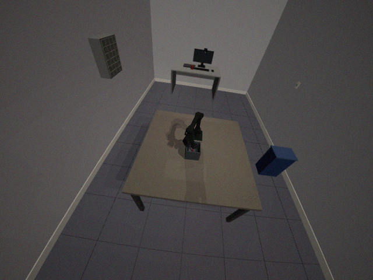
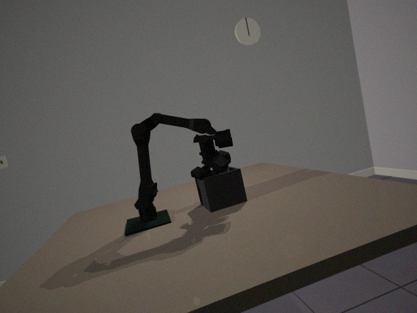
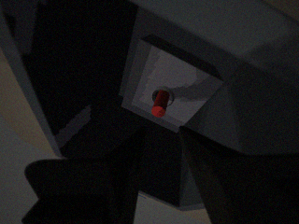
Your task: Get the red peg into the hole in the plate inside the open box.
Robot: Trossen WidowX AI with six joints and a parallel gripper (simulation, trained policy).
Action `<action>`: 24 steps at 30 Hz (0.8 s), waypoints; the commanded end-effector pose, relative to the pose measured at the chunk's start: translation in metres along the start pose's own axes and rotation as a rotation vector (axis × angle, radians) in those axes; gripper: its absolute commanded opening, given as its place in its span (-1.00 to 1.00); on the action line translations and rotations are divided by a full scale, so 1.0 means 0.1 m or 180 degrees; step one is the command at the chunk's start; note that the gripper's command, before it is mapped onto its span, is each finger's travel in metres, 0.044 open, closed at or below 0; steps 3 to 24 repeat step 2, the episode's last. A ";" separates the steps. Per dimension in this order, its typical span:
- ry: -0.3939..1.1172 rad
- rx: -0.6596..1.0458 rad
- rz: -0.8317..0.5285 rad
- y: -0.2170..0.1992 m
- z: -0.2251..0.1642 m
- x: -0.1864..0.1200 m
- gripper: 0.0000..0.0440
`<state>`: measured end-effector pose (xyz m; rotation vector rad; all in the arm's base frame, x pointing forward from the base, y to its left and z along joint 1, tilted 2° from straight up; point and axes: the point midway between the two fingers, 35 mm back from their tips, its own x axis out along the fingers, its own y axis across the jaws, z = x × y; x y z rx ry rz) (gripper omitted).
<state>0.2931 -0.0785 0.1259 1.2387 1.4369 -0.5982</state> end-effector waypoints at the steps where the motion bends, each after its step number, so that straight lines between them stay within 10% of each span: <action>1: -0.0091 -0.0315 0.0290 0.19 0.51 0.46 -0.28; 24: -0.0091 -0.0315 0.0290 0.19 0.51 0.45 -0.28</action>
